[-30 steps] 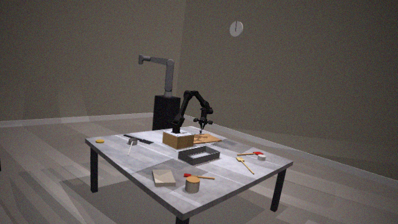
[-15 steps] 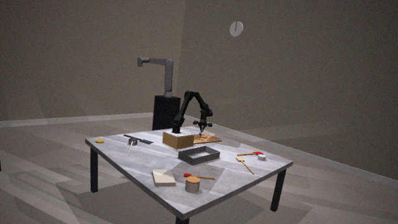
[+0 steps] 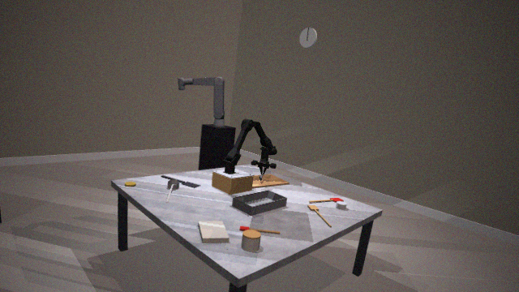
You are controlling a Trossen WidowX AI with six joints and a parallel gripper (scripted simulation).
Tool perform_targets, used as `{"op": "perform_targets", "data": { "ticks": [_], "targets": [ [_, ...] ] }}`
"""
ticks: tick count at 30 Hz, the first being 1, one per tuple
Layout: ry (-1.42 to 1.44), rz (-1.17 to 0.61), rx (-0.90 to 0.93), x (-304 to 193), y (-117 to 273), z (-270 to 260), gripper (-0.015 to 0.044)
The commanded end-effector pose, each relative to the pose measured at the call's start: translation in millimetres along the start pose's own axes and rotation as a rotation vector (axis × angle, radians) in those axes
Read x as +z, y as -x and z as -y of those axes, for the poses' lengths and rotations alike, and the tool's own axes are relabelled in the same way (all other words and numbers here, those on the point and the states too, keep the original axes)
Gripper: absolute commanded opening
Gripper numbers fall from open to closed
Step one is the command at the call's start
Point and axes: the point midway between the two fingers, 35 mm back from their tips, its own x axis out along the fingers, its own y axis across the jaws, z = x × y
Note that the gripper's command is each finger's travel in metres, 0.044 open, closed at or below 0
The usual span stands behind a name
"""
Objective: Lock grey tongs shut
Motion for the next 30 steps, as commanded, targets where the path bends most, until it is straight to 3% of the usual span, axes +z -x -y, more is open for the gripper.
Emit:
{"op": "perform_targets", "data": {
  "ticks": [1,6,28,30],
  "targets": [
    [-0.004,-0.001,0.004,0.8,-6.7,0.4,-0.0150],
    [-0.004,-0.001,0.004,0.9,-7.7,0.5,-0.0150],
    [0.000,0.002,-0.001,1.5,-6.8,1.0,0.0427],
    [0.000,0.002,-0.001,1.5,-6.8,1.0,0.0440]
  ]
}}
